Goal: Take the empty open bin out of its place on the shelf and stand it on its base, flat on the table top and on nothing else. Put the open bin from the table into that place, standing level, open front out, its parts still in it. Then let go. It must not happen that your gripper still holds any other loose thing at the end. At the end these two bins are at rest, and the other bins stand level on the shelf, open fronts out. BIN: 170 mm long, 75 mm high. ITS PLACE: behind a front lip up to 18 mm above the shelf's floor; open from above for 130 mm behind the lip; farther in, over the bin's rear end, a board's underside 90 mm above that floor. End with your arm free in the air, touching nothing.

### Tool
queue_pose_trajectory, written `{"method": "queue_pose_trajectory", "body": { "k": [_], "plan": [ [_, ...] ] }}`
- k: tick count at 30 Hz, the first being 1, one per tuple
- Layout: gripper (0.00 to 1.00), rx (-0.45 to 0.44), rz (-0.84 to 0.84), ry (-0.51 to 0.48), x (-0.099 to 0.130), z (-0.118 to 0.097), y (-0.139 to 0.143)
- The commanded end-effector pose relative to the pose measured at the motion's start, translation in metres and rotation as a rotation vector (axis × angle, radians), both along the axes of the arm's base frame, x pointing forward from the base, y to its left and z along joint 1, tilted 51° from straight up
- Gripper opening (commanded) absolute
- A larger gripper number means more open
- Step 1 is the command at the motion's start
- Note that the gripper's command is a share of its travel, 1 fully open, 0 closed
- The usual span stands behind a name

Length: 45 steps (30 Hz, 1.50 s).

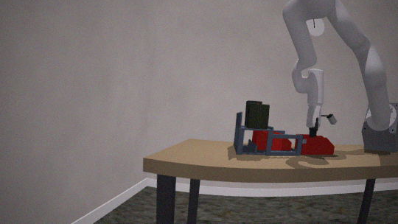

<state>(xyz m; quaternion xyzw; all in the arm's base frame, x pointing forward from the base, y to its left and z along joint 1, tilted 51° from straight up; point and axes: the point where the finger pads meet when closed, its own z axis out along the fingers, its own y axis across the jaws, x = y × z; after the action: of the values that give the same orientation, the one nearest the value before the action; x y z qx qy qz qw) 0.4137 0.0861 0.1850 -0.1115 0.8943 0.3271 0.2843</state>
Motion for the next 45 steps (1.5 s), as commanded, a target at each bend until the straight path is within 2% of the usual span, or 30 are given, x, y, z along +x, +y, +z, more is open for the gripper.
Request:
{"method": "queue_pose_trajectory", "body": {
  "k": [1,17,45],
  "plan": [
    [0.0,0.0,0.0,-0.001,0.0,0.0,0.0],
    [0.0,0.0,0.0,-0.001,-0.004,0.006,-0.006],
    [0.0,0.0,0.0,-0.001,-0.033,0.048,-0.05]
  ]
}}
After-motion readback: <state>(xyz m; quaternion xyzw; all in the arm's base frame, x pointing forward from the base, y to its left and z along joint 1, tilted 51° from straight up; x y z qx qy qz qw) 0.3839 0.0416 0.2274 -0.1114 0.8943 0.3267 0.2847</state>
